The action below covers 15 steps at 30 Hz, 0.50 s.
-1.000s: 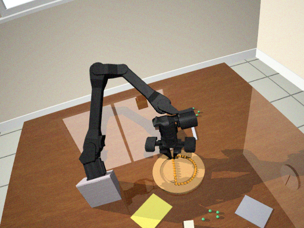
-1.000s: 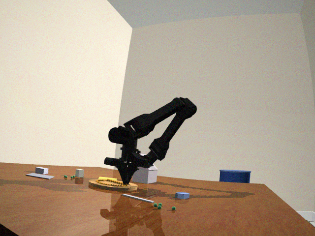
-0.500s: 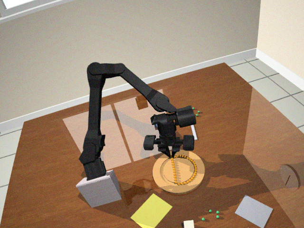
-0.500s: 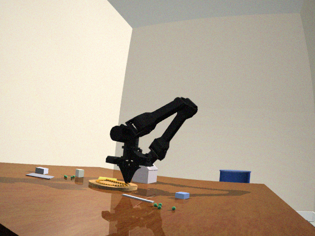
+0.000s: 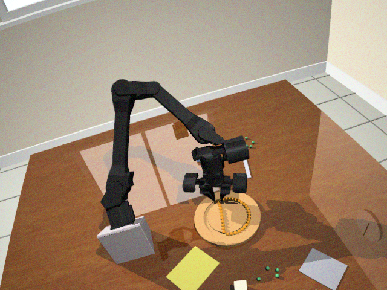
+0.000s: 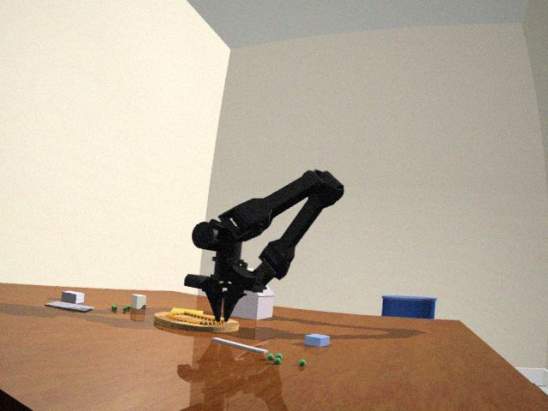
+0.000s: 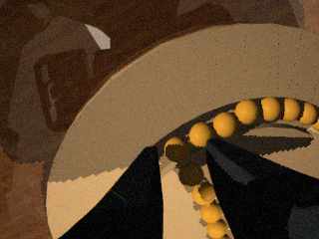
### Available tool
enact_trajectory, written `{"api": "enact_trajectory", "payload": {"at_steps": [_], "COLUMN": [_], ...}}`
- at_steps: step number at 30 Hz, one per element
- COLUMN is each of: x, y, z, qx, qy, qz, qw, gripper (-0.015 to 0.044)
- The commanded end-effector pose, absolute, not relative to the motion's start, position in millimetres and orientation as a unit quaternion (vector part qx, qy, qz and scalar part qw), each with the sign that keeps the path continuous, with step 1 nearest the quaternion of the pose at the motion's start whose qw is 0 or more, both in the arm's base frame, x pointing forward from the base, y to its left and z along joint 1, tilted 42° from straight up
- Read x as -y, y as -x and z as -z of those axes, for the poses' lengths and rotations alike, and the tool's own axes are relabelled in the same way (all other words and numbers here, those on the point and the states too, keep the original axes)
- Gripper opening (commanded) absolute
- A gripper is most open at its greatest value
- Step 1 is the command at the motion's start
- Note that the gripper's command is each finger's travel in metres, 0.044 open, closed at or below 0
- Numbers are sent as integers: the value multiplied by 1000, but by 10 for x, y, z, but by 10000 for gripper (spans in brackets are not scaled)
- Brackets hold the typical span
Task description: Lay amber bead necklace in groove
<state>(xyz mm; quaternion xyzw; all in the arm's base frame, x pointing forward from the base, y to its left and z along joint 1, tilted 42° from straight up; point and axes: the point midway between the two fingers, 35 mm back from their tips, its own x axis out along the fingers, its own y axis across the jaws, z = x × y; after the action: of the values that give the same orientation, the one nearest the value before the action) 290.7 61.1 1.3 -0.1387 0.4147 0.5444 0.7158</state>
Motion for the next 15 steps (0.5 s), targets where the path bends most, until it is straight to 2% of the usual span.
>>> {"api": "enact_trajectory", "payload": {"at_steps": [1, 11, 15], "x": [-609, -595, -575], "y": [-2910, -2902, -2900], "z": [-17, -30, -52], "qx": [-414, -416, -415], "qy": [139, 137, 136], "qz": [-544, -544, -546], "qw": [716, 716, 715], "gripper": [184, 440, 440]}}
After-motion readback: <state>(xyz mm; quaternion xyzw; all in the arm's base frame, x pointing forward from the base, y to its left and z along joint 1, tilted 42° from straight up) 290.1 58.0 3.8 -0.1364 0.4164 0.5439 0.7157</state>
